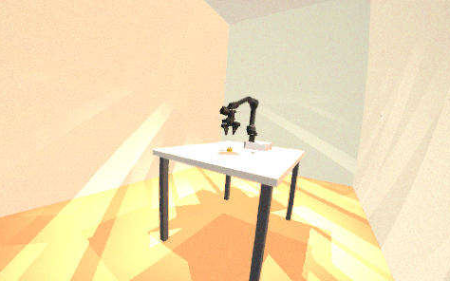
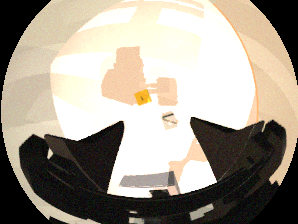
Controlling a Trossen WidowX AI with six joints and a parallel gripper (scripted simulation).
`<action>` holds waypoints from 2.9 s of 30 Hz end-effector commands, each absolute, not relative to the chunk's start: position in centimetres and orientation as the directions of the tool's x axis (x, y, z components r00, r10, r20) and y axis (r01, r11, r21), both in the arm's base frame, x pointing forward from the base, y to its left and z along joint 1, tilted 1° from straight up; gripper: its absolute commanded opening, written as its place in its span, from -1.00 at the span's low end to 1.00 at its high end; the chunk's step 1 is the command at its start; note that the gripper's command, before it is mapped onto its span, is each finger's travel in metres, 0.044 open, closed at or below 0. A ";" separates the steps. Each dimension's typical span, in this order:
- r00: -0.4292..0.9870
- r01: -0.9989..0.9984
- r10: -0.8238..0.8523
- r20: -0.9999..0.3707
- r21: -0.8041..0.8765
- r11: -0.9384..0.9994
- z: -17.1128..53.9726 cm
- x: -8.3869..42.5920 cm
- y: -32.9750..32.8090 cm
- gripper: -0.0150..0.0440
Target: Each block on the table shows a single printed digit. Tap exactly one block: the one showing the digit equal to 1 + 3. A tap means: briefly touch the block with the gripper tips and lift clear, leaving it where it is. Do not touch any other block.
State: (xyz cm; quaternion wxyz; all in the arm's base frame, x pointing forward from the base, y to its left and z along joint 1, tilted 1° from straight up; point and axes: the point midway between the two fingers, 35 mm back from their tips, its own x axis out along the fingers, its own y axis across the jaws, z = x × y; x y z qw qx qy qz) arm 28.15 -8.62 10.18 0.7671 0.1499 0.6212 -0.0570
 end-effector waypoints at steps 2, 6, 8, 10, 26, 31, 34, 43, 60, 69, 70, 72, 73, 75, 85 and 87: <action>0.024 -0.008 0.003 -1.000 0.003 1.000 10.0 25.3 -9.7 0.86; 0.024 -0.008 0.003 -1.000 0.003 1.000 10.0 25.3 -9.7 0.86; 0.024 -0.008 0.003 -1.000 0.003 1.000 10.0 25.3 -9.7 0.86; 0.024 -0.008 0.003 -1.000 0.003 1.000 10.0 25.3 -9.7 0.86; 0.024 -0.008 0.003 -1.000 0.003 1.000 10.0 25.3 -9.7 0.86; 0.033 -0.023 0.000 -0.999 -0.001 1.000 10.1 25.9 -8.1 0.86; 0.051 -0.054 -0.004 -0.999 -0.007 0.999 10.1 26.8 -4.7 0.86; 0.044 -0.038 0.018 -0.999 0.016 0.999 10.3 26.4 5.6 0.86; 0.023 -0.008 0.026 -0.999 0.026 1.000 10.3 24.0 11.9 0.86; 0.023 -0.008 0.026 -0.999 0.026 1.000 10.3 24.0 11.9 0.86; 0.023 -0.008 0.026 -0.999 0.026 1.000 10.3 24.0 11.9 0.86; 0.023 -0.008 0.026 -0.999 0.026 1.000 10.3 24.0 11.9 0.86; 0.023 -0.008 0.026 -0.999 0.026 1.000 10.0 24.0 12.0 0.78; 0.023 -0.008 0.027 -0.999 0.026 1.000 7.9 24.3 12.1 0.60; 0.022 -0.008 0.026 -0.999 0.026 1.000 2.2 24.1 12.1 -0.29; 0.022 -0.008 0.026 -0.999 0.026 1.000 2.2 24.1 12.1 -0.42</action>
